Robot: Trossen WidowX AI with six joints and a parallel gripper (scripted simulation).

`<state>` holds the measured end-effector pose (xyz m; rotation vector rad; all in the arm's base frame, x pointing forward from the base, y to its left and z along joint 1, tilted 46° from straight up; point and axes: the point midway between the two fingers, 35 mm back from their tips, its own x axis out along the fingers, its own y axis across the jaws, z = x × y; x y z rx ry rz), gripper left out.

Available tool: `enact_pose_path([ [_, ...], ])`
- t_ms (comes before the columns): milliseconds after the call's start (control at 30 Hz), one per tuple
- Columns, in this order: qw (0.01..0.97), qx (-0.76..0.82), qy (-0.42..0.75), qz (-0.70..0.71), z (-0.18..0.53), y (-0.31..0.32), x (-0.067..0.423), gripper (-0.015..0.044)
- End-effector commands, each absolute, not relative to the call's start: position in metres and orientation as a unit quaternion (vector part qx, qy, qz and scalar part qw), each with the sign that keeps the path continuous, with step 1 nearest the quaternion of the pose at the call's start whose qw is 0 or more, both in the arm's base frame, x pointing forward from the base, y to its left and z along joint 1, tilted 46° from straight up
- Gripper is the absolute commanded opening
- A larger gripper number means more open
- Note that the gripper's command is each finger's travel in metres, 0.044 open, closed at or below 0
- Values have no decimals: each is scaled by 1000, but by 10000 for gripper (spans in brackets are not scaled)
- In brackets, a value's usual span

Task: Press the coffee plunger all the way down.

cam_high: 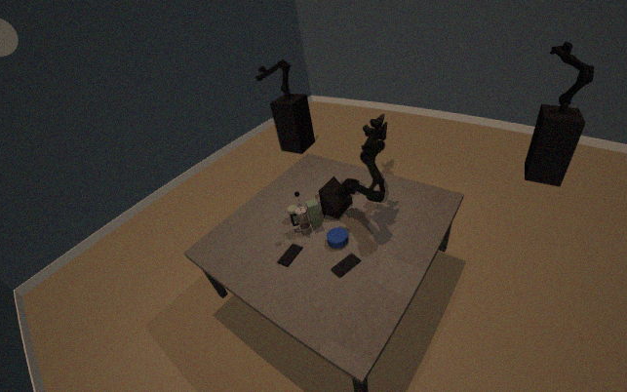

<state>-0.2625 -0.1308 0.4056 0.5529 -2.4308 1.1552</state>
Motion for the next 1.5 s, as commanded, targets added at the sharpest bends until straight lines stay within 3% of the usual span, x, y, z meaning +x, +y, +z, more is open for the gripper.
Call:
enact_pose_path([
  [0, 84, 280, -844, 450, 381, -188, -261, 440],
  [233, -143, 372, -761, 512, 330, -277, -229, 440],
  [467, -414, 384, -639, 523, 266, -349, -158, 440],
  [633, -601, 323, -539, 494, 220, -377, -90, 440],
  [900, -818, 124, -403, 391, 161, -374, 24, 440],
  [1100, -901, -122, -316, 269, 130, -335, 111, 440],
  [1267, -877, -359, -278, 155, 120, -285, 172, 440],
  [1467, -854, -426, -273, 124, 112, -263, 188, 440],
])
